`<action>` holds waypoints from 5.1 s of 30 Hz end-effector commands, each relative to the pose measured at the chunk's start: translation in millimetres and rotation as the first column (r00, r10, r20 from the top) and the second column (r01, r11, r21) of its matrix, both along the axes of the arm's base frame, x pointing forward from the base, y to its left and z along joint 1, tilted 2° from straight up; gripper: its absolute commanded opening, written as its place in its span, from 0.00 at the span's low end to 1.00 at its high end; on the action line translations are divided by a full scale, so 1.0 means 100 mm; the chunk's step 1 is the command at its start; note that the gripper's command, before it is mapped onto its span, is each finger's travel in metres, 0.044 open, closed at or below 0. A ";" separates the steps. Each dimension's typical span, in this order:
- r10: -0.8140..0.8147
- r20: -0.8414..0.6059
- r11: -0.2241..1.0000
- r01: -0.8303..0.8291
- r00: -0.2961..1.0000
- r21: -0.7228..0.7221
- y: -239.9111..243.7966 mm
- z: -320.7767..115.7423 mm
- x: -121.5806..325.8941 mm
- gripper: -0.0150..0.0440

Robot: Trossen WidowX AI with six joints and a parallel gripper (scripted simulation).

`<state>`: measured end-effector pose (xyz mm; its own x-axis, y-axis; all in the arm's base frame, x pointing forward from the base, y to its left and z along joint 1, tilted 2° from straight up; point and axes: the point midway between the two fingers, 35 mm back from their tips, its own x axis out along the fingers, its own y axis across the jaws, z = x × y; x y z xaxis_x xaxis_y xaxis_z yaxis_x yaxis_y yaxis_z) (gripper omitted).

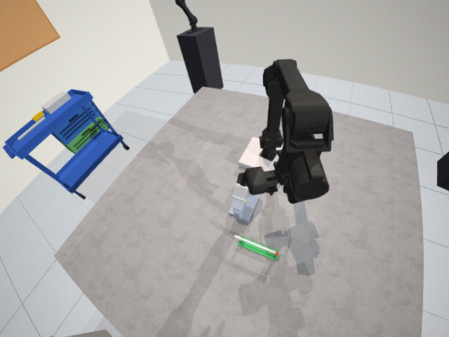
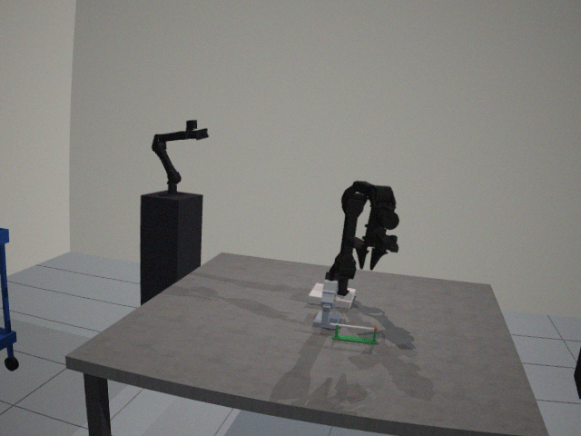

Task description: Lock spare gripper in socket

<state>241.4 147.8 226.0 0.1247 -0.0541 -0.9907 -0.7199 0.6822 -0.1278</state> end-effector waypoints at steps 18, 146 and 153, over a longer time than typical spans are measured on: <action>0.765 -0.233 0.585 -0.799 0.601 -0.139 0.07 -0.59 1.18 0.56; 0.758 -0.234 0.596 -0.792 0.609 -0.131 0.17 -1.19 1.07 0.25; 0.757 -0.234 0.598 -0.791 0.610 -0.129 0.17 -1.12 0.85 0.25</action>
